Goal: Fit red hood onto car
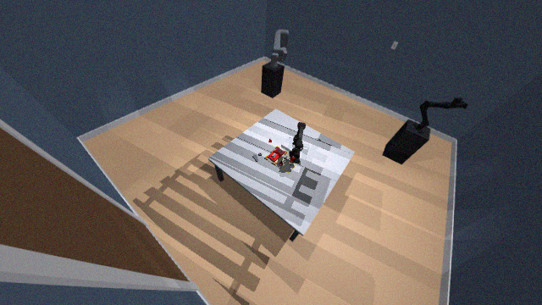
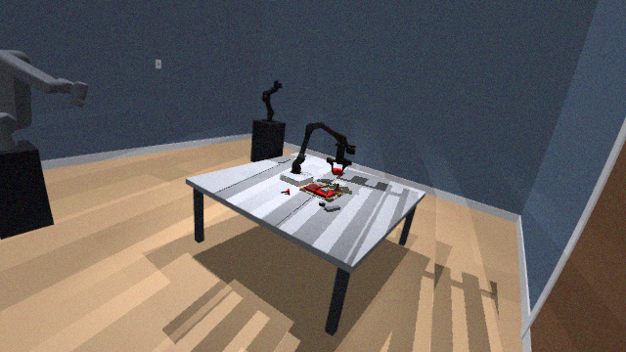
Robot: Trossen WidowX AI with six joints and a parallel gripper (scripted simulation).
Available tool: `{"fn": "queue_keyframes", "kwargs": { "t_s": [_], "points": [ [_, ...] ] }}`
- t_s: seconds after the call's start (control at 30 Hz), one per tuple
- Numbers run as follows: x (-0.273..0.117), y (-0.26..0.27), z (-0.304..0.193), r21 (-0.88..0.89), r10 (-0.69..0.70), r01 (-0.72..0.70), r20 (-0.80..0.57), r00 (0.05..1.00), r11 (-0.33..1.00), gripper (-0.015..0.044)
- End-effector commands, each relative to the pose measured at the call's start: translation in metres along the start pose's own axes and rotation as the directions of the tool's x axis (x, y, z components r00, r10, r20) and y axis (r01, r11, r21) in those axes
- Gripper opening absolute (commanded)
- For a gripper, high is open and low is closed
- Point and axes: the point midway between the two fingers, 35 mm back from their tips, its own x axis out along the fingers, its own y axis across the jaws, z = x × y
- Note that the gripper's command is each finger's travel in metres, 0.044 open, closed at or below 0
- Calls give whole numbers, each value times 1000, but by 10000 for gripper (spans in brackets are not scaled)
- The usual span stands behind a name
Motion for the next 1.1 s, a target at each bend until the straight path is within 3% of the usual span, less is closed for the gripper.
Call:
{"fn": "queue_keyframes", "kwargs": {
  "t_s": [0.0,1.07],
  "points": [
    [0,0,14,-34,11,-11,-4,1000,999,0],
    [-6,-49,143,-467,12,-4,15,1000,884,0]
  ]
}}
